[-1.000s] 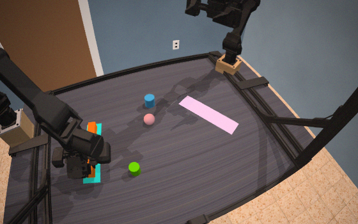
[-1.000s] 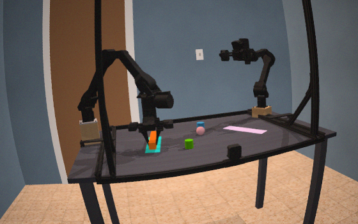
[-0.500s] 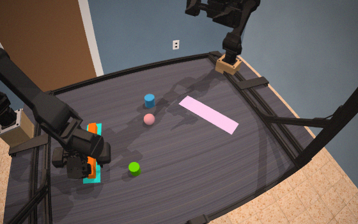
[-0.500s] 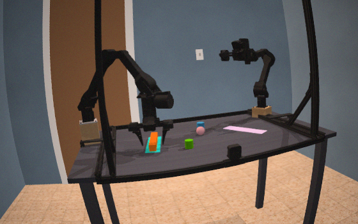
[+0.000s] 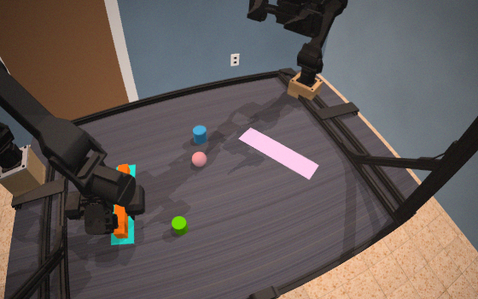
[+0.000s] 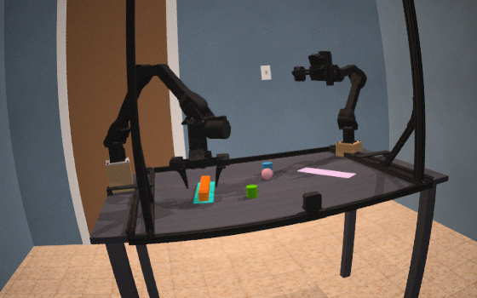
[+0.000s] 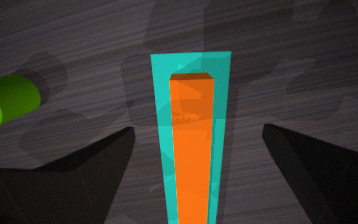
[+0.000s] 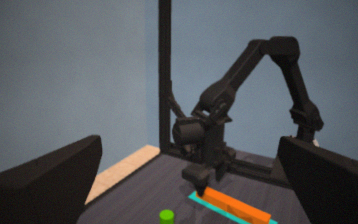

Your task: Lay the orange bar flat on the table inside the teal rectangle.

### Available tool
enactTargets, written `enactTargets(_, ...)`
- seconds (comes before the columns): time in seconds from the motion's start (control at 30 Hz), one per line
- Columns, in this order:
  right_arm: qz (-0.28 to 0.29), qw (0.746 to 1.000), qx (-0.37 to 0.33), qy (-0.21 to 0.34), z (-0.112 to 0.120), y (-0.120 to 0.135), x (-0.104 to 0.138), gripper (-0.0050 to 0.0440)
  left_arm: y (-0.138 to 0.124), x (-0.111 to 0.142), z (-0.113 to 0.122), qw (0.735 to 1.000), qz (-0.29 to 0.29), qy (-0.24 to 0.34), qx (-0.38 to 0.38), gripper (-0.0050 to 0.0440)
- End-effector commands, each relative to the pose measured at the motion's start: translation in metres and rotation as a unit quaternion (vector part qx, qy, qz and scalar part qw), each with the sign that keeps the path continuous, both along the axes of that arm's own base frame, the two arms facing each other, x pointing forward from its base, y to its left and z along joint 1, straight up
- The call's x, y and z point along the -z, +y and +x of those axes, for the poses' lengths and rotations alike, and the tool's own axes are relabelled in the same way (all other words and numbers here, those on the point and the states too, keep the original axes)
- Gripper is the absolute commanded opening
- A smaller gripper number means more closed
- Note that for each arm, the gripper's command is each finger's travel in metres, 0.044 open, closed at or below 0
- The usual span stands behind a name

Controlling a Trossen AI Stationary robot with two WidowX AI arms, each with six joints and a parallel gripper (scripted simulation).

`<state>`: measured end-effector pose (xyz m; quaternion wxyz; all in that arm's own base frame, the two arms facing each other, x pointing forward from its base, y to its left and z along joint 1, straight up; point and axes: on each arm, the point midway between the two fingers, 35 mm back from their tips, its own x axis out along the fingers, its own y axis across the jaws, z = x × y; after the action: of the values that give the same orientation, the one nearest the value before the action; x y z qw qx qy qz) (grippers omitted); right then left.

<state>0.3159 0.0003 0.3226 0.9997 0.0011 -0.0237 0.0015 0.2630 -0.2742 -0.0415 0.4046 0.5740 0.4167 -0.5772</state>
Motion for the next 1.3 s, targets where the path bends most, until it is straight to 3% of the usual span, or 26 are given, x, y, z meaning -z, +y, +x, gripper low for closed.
enactTargets(0.0, -0.001, 1.0, 0.002, -0.001, 0.0, 0.0, 0.0, 0.044, -0.002, -0.009, 0.002, 1.0, -0.006, -0.007, -0.002, 0.044)
enactTargets(0.13, -0.001, 1.0, 0.002, -0.001, 0.0, 0.0, 0.0, 0.044, -0.002, -0.011, 0.004, 1.0, -0.009, -0.01, -0.008, 0.044)
enactTargets(0.3, -0.001, 1.0, 0.002, -0.001, 0.0, 0.0, 0.0, 0.044, 0.01, -0.04, 0.031, 0.993, -0.059, -0.058, -0.089, 0.044)
enactTargets(0.5, -0.001, 1.0, 0.002, -0.001, 0.0, 0.0, 0.0, 0.044, 0.053, -0.111, 0.08, 0.951, -0.151, -0.137, -0.232, 0.044)
enactTargets(0.77, -0.001, 1.0, 0.002, -0.001, 0.0, 0.0, 0.0, 0.044, 0.109, -0.183, 0.108, 0.844, -0.276, -0.237, -0.395, 0.044)
enactTargets(0.83, -0.001, 1.0, 0.002, -0.001, 0.0, 0.0, 0.0, 0.044, 0.109, -0.183, 0.108, 0.844, -0.276, -0.237, -0.395, 0.044)
enactTargets(0.9, -0.001, 1.0, 0.002, -0.001, 0.0, 0.0, 0.0, 0.044, 0.129, -0.209, 0.113, 0.785, -0.329, -0.276, -0.446, 0.044)
enactTargets(1.0, -0.001, 1.0, 0.002, -0.001, 0.0, 0.0, 0.0, 0.044, 0.165, -0.245, 0.111, 0.732, -0.369, -0.302, -0.487, 0.044)
enactTargets(1.1, -0.001, 1.0, 0.002, -0.001, 0.0, 0.0, 0.0, 0.044, 0.183, -0.266, 0.108, 0.667, -0.416, -0.332, -0.522, 0.044)
enactTargets(1.27, -0.001, 1.0, 0.002, -0.001, 0.0, 0.0, 0.0, 0.044, 0.231, -0.316, 0.089, 0.547, -0.495, -0.379, -0.558, 0.044)
